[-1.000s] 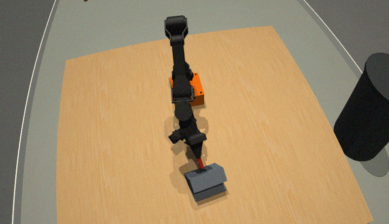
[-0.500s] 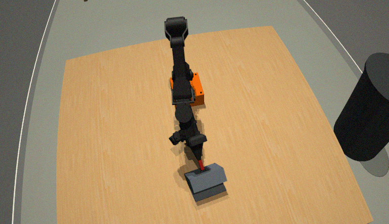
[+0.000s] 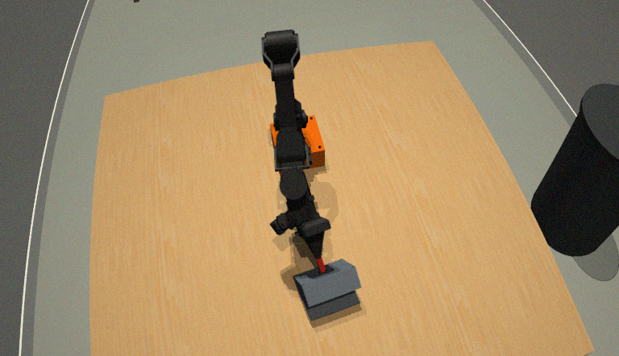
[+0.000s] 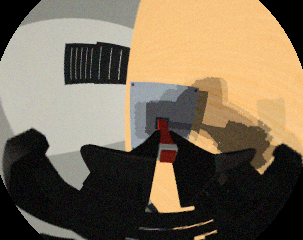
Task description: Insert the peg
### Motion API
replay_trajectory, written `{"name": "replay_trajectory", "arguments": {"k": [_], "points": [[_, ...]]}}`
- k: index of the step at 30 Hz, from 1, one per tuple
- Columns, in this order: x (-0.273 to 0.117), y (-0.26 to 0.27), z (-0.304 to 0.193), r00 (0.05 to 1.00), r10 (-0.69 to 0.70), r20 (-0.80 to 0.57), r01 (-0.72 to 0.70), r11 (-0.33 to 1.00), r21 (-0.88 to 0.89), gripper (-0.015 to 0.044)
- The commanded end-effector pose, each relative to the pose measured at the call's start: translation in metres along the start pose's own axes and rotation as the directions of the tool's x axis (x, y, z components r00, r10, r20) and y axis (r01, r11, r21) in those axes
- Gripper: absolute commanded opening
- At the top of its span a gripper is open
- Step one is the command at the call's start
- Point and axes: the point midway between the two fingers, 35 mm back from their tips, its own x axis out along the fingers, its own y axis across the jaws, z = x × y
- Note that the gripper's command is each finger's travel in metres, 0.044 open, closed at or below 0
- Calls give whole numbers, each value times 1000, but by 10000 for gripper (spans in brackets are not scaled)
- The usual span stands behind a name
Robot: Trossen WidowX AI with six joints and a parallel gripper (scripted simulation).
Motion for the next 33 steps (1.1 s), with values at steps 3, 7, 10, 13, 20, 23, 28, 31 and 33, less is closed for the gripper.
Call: {"name": "replay_trajectory", "arguments": {"k": [3,7,10,13,20,23,28,31,33], "points": [[5,-1,1,1000,-5,3,5,1000,5,0],[8,-1,1,1000,-4,3,4,1000,5,0],[10,-1,1,1000,-4,3,4,1000,5,0],[12,-1,1,1000,-4,3,4,1000,5,0],[17,-1,1,1000,-4,3,4,1000,5,0],[19,-1,1,1000,-4,3,4,1000,5,0],[21,-2,1,1000,-4,3,4,1000,5,0],[21,-2,1,1000,-4,3,4,1000,5,0],[21,-2,1,1000,-4,3,4,1000,5,0]]}}
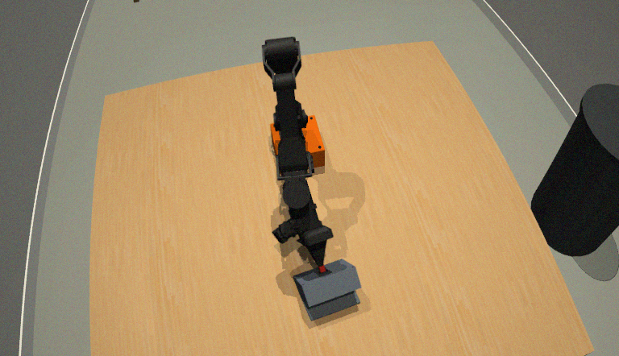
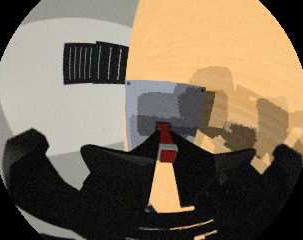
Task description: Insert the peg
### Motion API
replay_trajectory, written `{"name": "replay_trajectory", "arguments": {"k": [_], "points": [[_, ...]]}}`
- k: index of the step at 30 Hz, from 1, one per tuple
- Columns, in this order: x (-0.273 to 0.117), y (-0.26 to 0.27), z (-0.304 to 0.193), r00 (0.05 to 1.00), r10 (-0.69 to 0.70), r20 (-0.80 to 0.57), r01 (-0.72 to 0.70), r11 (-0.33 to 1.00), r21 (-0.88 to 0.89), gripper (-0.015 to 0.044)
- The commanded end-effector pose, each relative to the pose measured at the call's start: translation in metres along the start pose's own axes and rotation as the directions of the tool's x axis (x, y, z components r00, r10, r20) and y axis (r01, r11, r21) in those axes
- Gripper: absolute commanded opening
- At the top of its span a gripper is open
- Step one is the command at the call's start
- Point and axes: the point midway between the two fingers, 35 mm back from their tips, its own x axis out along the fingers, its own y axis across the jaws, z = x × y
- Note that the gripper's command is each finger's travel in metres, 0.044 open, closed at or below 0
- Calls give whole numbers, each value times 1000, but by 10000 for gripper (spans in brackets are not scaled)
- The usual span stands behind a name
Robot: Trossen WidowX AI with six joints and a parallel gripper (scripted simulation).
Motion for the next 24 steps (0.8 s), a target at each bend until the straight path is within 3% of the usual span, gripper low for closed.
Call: {"name": "replay_trajectory", "arguments": {"k": [1,8,24], "points": [[0,0,0,1000,0,0,0,1000,0,0],[0,0,0,1000,0,0,0,1000,0,0],[-2,0,0,1000,0,0,0,1000,0,420]]}}
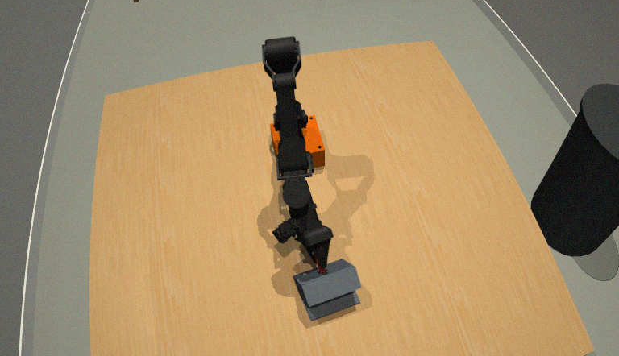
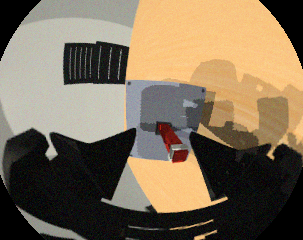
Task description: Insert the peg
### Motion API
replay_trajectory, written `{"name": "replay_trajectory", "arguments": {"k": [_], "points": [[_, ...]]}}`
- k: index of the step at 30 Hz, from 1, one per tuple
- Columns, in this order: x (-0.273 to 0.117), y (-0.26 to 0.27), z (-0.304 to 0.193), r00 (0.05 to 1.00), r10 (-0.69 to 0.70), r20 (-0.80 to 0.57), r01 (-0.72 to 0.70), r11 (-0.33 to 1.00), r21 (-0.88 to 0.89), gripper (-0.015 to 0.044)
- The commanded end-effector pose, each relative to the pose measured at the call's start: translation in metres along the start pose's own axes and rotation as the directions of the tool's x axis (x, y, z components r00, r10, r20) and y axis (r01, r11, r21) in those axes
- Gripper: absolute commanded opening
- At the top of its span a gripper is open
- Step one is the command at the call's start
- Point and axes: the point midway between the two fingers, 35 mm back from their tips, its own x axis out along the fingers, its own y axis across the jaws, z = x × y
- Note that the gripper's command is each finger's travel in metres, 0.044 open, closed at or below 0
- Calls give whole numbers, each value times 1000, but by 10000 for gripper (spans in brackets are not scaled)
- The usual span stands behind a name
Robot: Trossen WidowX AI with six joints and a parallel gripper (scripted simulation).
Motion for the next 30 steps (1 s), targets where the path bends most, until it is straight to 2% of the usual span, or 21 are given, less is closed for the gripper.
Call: {"name": "replay_trajectory", "arguments": {"k": [1,30], "points": [[-2,0,0,1000,-3,0,3,1000,0,440],[-29,5,3,1000,-7,2,7,1000,3,440]]}}
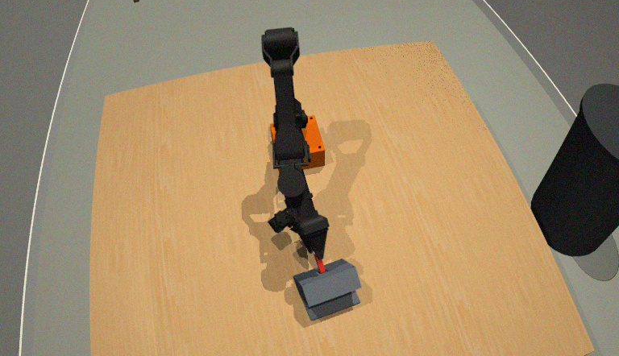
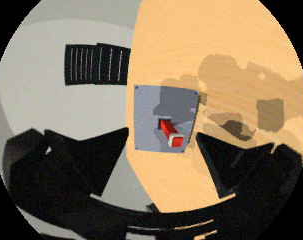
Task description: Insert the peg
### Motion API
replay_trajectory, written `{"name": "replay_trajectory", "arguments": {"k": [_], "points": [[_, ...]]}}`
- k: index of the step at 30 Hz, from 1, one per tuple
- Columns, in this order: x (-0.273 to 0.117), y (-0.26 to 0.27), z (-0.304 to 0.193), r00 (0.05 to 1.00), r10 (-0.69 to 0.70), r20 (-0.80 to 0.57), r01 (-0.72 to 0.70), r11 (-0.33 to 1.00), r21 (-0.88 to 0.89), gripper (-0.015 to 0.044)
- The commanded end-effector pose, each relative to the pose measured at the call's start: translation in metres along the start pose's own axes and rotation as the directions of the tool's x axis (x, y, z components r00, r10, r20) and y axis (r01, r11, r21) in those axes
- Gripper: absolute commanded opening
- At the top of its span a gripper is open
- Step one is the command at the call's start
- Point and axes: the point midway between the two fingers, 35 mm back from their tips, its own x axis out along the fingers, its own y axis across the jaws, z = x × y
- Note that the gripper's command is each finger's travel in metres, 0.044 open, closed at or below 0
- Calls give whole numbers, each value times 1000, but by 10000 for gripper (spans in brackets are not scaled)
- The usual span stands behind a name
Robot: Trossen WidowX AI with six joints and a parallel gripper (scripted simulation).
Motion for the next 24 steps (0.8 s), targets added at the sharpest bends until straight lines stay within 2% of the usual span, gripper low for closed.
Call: {"name": "replay_trajectory", "arguments": {"k": [1,24], "points": [[-5,0,0,1000,-1,-4,1,1000,-3,440],[-26,3,1,1000,-4,-2,4,1000,-1,440]]}}
